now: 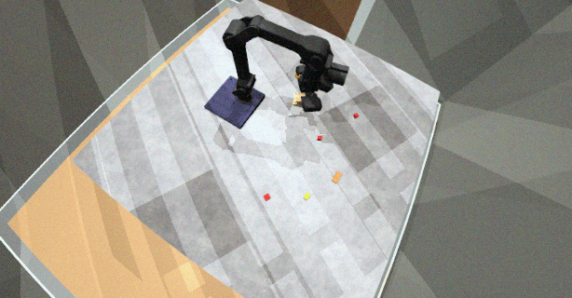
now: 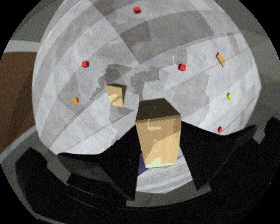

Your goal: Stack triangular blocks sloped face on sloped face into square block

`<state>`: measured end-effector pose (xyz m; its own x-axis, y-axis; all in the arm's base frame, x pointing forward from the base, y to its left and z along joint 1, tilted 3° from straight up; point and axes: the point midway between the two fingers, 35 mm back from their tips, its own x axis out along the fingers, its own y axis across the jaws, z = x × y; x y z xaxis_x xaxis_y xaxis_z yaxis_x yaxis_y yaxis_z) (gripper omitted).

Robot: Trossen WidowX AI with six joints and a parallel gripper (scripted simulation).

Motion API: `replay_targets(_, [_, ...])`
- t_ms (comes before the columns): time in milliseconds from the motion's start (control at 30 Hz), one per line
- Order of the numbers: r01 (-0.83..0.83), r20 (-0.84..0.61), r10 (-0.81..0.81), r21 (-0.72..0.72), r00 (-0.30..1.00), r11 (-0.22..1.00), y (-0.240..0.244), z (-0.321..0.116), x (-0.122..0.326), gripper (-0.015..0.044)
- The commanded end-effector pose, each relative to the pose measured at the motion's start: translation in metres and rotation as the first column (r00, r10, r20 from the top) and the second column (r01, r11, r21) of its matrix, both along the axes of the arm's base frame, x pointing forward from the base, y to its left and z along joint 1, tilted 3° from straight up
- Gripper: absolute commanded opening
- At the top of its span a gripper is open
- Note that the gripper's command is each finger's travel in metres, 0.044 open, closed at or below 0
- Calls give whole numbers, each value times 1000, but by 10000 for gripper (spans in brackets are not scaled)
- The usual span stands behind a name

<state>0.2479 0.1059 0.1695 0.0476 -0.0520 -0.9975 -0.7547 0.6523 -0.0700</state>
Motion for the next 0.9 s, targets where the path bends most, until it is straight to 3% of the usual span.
replay_targets(0, [-123,-13,123,-9,992,992,1,-1,-6,0])
replay_targets(400, [-514,-42,513,-16,857,858,10,1,-22,0])
replay_targets(867, [-855,-76,852,-8,518,519,19,3,-41,0])
